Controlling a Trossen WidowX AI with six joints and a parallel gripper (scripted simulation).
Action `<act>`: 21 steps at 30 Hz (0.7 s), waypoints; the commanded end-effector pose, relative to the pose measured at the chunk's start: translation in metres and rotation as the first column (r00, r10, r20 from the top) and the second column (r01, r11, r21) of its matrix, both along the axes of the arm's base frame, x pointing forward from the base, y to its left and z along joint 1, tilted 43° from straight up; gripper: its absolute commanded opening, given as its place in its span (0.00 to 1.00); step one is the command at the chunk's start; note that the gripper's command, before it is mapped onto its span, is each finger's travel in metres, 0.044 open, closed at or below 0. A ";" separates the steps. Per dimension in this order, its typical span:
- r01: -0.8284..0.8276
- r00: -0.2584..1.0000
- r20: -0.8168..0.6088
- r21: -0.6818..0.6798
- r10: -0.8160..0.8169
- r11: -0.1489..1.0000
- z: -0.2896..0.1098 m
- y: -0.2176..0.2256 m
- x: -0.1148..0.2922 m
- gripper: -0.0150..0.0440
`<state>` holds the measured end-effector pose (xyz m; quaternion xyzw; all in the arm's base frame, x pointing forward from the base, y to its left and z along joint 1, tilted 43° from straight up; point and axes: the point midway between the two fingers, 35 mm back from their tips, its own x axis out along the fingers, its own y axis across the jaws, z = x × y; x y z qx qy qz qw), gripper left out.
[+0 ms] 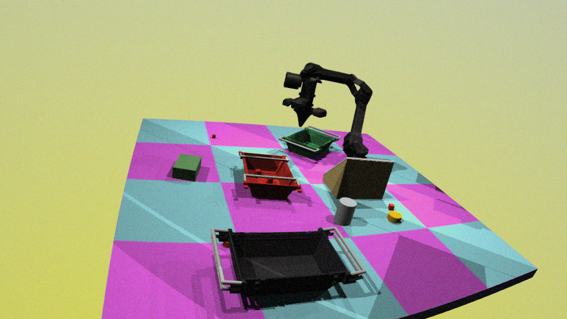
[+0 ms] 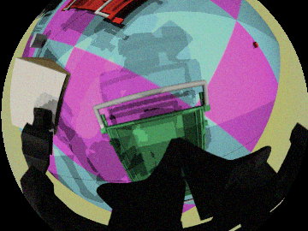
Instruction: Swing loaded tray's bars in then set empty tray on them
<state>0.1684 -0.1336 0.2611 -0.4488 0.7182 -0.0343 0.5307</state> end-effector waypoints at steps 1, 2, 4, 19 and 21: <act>-0.001 1.000 -0.001 0.000 0.001 1.000 0.000 0.000 0.000 0.25; -0.001 1.000 -0.001 0.000 0.001 1.000 0.000 0.000 0.000 0.25; -0.001 1.000 -0.001 0.000 0.001 1.000 0.000 0.000 0.000 0.25; 0.070 0.996 0.061 0.006 -0.070 0.998 0.000 -0.003 -0.005 0.65; 0.258 0.939 0.223 0.039 -0.260 0.965 -0.001 -0.009 -0.019 0.74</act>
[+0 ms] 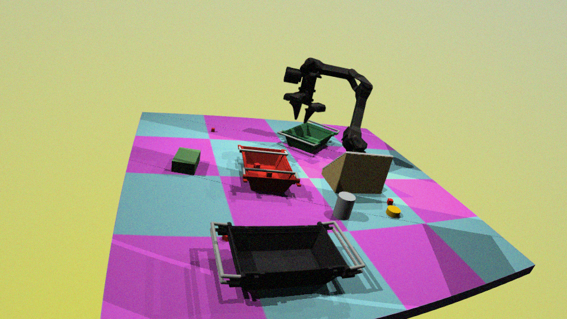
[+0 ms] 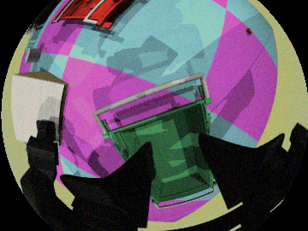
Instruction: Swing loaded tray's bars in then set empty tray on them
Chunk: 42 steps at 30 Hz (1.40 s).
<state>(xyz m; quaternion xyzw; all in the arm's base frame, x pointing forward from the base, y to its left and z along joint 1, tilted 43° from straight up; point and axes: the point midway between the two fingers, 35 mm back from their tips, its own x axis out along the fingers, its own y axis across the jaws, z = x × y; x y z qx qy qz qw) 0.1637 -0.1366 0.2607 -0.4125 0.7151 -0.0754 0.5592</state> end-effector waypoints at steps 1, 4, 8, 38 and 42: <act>0.274 0.933 0.231 0.040 -0.276 0.961 -0.001 -0.009 -0.022 0.79; 0.541 0.703 0.460 0.151 -0.543 0.828 -0.002 -0.016 -0.045 0.92; 0.746 0.216 0.643 0.377 -0.735 0.549 -0.004 -0.021 -0.074 1.00; 0.213 -0.974 0.208 0.976 -0.089 -0.053 -0.012 -0.014 -0.142 1.00; 0.213 -0.974 0.208 0.976 -0.089 -0.055 -0.016 -0.018 -0.140 1.00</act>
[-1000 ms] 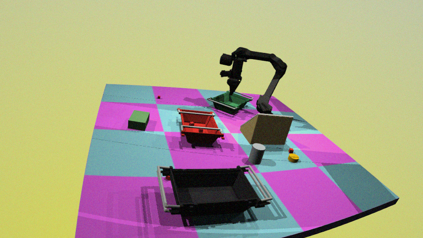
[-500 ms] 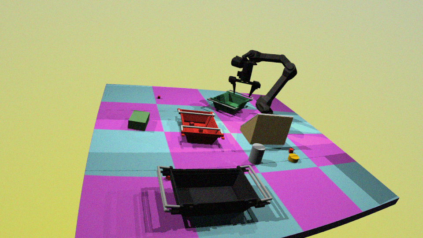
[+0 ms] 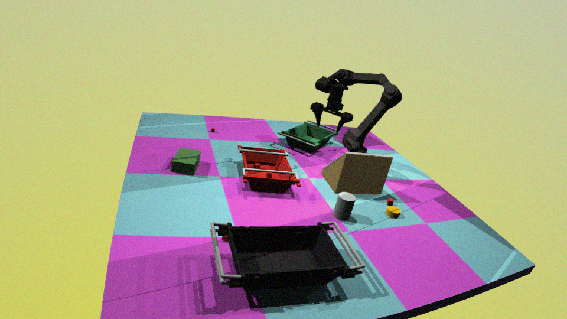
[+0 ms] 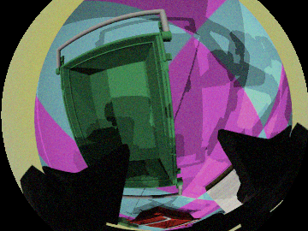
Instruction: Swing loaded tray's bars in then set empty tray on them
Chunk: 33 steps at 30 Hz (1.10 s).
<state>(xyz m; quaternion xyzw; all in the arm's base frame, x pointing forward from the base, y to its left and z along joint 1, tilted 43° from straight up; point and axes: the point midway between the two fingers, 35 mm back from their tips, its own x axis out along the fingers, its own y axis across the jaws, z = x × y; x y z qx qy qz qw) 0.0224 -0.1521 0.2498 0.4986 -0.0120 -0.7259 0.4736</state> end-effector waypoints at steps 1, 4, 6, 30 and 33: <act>0.003 1.000 0.002 0.010 -0.003 1.000 -0.007 -0.005 0.002 1.00; 0.003 1.000 0.002 0.012 -0.003 1.000 -0.013 -0.011 0.003 1.00; 0.004 1.000 0.002 0.013 -0.004 1.000 -0.017 -0.015 0.003 1.00; 0.003 1.000 -0.003 0.007 -0.003 1.000 -0.062 -0.056 -0.005 1.00; 0.003 1.000 -0.003 0.007 -0.003 1.000 -0.062 -0.056 -0.005 0.95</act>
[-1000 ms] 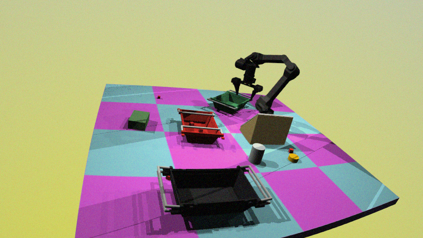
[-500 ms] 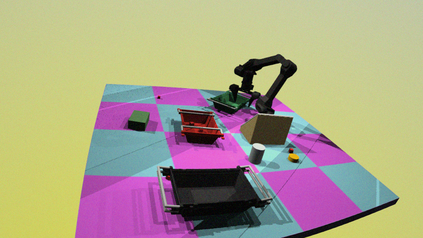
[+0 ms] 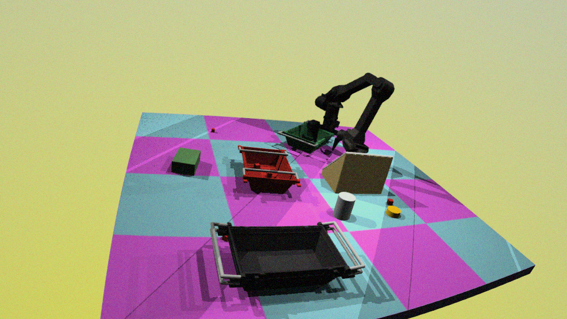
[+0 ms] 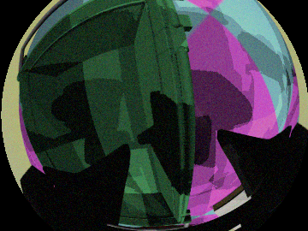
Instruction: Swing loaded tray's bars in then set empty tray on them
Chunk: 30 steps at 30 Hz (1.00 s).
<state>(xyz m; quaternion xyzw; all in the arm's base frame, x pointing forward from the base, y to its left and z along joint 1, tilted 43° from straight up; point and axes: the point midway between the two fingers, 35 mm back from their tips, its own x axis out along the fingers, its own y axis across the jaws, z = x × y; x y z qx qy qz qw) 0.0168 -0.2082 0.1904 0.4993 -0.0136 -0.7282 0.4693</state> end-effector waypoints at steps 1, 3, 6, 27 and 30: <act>-0.007 1.000 -0.003 0.004 0.007 1.000 -0.002 0.000 0.000 0.93; -0.007 1.000 -0.003 0.004 0.007 1.000 -0.002 0.000 0.000 0.88; -0.007 1.000 -0.003 0.004 0.007 1.000 -0.002 0.000 0.000 0.80; -0.007 1.000 -0.003 0.004 0.007 1.000 -0.002 0.000 0.000 0.50; -0.007 1.000 -0.003 0.004 0.007 1.000 -0.002 0.000 0.000 0.46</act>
